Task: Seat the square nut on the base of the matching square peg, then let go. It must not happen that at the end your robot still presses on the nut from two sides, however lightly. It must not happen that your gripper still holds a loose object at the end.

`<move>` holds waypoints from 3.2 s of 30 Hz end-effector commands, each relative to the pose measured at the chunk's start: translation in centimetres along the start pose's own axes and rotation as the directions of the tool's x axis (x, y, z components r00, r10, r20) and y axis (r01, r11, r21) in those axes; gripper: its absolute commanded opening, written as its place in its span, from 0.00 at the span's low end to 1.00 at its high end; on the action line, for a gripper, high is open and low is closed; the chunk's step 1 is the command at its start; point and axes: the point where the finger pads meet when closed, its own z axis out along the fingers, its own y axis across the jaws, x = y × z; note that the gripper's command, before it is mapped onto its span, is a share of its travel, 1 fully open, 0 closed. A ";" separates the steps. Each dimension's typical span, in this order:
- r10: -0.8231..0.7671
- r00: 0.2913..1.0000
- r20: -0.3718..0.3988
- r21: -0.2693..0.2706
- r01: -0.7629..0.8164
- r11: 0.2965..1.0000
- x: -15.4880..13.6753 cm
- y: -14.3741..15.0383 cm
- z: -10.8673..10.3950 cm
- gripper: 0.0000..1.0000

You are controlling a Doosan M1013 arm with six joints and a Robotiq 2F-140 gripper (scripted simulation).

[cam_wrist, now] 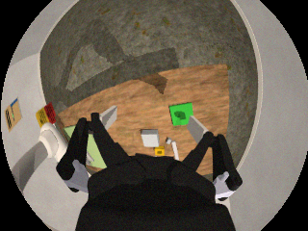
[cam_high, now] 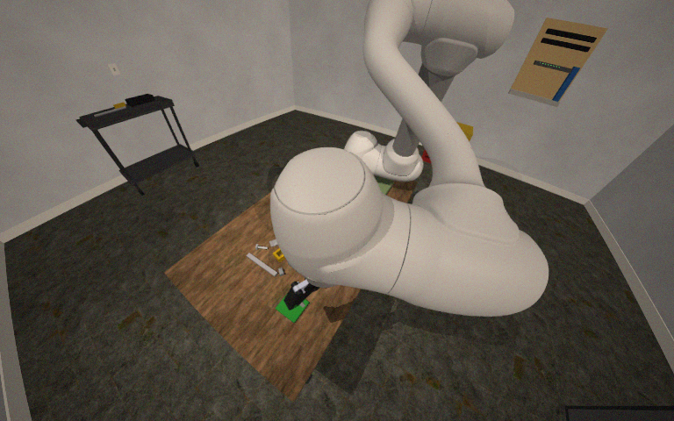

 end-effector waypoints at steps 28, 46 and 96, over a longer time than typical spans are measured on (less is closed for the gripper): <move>-0.051 0.999 -0.007 -0.002 0.051 0.999 -0.7 0.3 0.3 0.40; -0.475 0.879 -0.045 -0.051 0.473 0.879 -6.8 2.7 2.9 0.40; -0.967 -0.187 0.175 -0.148 0.966 -0.214 -24.5 4.7 11.0 0.40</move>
